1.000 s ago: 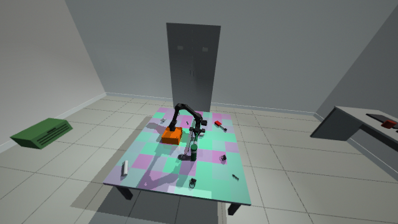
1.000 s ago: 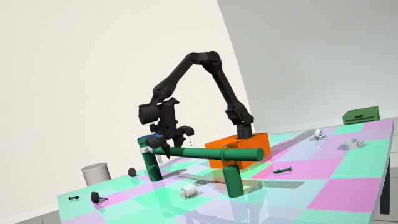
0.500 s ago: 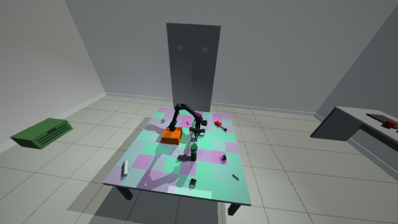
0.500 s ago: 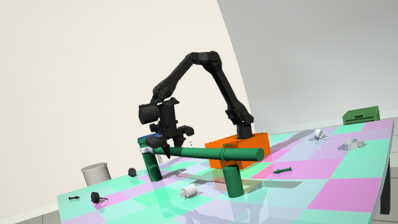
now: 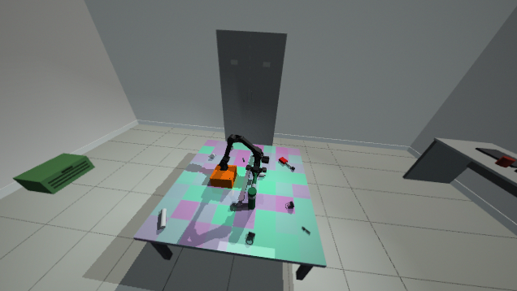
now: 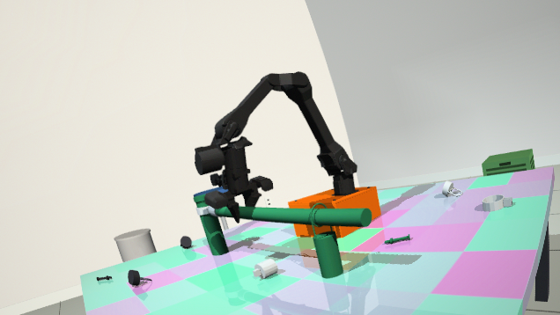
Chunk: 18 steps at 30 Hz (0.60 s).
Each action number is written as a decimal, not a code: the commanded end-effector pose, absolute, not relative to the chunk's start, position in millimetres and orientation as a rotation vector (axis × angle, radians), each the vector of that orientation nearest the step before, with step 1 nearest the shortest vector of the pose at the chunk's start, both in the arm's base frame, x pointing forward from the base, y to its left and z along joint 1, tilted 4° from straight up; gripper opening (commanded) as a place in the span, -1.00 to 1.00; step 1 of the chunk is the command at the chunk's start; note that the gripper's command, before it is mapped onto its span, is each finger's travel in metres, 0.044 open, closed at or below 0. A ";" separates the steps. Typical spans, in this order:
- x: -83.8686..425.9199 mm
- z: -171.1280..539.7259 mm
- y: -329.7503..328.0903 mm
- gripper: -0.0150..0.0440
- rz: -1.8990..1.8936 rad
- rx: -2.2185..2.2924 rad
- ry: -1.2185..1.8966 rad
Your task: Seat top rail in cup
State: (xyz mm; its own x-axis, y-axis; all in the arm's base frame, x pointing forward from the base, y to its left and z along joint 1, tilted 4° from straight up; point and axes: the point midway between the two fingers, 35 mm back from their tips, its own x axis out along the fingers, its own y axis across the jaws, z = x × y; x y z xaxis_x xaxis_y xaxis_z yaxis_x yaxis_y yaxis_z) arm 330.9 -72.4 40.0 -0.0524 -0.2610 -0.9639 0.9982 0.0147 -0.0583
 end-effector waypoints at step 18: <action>331.0 40.6 -73.6 -0.49 -1.347 0.969 1.063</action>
State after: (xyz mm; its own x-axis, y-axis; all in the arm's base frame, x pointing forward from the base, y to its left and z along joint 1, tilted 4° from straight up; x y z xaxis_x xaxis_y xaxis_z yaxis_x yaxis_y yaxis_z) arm 331.0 -73.1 40.3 -0.0539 -0.2606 -0.9639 0.9981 0.0149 -0.0599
